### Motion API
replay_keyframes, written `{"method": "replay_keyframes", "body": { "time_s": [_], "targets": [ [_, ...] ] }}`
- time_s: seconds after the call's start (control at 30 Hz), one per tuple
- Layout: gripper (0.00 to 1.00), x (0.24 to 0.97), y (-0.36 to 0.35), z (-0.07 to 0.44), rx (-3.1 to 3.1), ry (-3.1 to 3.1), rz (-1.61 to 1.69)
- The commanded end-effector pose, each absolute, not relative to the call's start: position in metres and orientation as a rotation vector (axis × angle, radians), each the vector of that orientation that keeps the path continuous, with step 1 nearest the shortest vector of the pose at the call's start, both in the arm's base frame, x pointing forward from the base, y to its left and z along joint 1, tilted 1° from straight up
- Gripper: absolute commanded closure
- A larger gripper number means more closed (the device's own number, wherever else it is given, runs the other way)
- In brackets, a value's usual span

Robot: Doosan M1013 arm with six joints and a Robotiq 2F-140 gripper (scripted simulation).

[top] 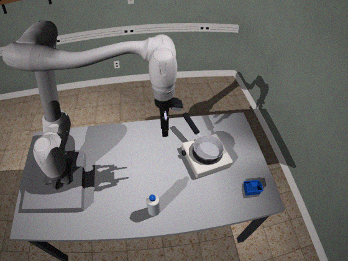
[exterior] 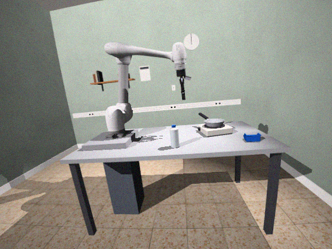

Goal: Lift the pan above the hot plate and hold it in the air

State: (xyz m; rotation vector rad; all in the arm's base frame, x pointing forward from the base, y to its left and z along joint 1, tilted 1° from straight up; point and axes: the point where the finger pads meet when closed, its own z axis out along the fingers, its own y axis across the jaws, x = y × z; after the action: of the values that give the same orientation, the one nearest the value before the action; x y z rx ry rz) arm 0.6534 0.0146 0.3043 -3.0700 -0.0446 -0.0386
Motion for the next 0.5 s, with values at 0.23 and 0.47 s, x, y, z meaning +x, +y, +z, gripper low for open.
{"method": "replay_keyframes", "body": {
  "time_s": [0.23,0.47],
  "targets": [
    [0.59,0.628,0.109,0.269,-2.823,-0.093,0.106],
    [0.59,0.617,0.169,0.253,-2.633,-0.110,0.133]
  ]
}}
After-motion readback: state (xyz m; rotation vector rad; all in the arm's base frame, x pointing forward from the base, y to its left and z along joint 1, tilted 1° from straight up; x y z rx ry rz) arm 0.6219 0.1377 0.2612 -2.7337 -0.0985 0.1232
